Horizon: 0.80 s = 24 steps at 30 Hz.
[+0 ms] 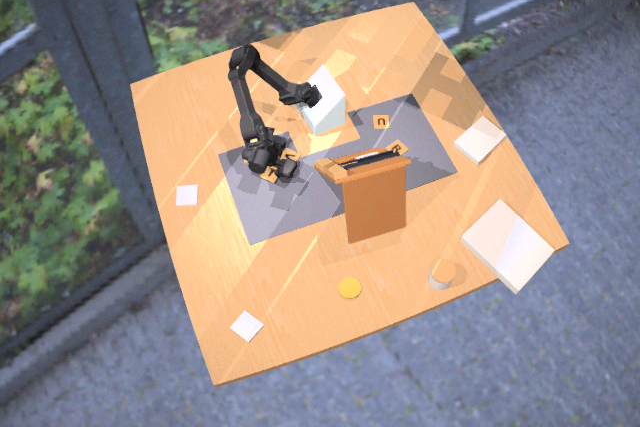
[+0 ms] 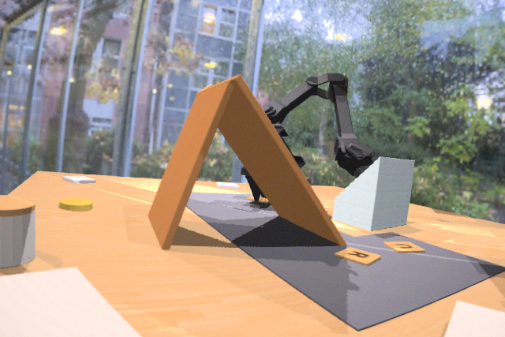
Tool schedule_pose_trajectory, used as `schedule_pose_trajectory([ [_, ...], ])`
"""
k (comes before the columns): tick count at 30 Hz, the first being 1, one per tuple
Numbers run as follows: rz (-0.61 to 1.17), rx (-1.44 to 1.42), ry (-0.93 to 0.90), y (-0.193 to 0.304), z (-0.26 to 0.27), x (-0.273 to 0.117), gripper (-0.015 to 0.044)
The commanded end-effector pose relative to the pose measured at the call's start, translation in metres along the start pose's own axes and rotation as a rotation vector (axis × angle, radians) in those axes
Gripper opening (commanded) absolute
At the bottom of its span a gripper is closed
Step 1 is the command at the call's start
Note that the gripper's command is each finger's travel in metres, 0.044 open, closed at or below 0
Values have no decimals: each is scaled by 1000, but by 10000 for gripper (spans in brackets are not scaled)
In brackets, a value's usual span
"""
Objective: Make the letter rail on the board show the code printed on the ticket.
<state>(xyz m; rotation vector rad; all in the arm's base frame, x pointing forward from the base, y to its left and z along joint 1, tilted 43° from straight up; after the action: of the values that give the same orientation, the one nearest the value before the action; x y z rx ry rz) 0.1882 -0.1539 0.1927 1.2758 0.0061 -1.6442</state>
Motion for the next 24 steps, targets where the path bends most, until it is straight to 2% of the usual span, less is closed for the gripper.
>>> schedule_pose_trajectory([
  [1,4,5,-3,0,0,-3,0],
  [24,3,5,-3,-2,-3,-16,0],
])
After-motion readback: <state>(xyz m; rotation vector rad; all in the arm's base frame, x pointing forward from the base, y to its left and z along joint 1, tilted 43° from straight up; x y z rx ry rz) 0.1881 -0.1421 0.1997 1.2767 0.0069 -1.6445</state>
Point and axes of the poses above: the point midway between the two fingers, 35 mm back from their tips, its own x axis out along the fingers, its own z axis across the jaws, y = z × x, the point moved 7 cm from there along -x, back along the fingers, and after that the axes turned 6 degrees about -x, right-handed, at the moved point
